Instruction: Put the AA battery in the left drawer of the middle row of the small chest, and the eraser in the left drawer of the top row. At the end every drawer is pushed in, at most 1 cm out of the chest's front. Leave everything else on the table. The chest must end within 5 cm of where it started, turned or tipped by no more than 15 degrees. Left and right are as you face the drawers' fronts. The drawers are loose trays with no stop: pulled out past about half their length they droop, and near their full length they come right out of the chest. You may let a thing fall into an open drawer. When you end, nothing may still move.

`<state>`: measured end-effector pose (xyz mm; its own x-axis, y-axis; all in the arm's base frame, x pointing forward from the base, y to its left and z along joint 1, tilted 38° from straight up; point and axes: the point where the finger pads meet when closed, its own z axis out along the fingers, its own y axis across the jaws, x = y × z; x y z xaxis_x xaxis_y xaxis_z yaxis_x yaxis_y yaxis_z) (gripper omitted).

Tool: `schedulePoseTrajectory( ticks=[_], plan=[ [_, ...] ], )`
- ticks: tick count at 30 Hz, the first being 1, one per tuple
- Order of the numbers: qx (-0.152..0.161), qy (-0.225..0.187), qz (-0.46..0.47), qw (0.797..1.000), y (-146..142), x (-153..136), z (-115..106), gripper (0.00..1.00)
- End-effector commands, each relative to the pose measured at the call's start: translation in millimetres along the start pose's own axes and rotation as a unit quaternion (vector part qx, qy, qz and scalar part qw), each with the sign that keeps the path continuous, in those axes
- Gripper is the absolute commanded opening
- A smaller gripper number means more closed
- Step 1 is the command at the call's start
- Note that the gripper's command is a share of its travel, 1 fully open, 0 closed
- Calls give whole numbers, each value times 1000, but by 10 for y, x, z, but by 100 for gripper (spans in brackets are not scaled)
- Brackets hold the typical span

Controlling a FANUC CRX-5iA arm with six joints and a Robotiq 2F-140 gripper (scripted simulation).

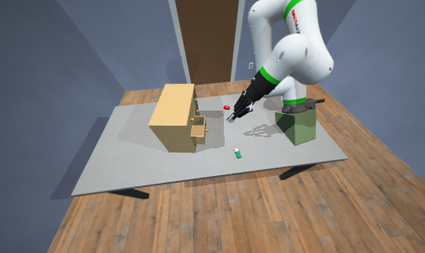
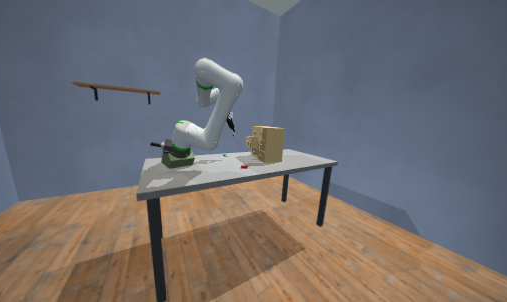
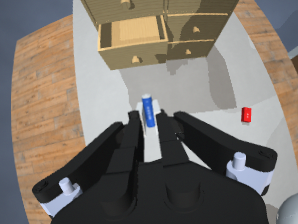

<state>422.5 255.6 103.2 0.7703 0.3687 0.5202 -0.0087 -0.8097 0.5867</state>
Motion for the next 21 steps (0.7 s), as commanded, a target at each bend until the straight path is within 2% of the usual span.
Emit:
schedulePoseTrajectory(
  ticks=[1, 11, 13, 14, 15, 21],
  plan=[
    [-8, 139, 9, 990, 66, -45, 42, 6],
    [-10, 314, 9, 949, 52, -99, 40, 6],
    [-10, 314, 9, 949, 52, -99, 40, 6],
    [-13, 359, 15, 933, 52, -99, 41, 6],
    [-16, 370, 17, 929, 52, -98, 41, 6],
    [-16, 370, 17, 929, 53, -83, 48, 6]
  ],
)
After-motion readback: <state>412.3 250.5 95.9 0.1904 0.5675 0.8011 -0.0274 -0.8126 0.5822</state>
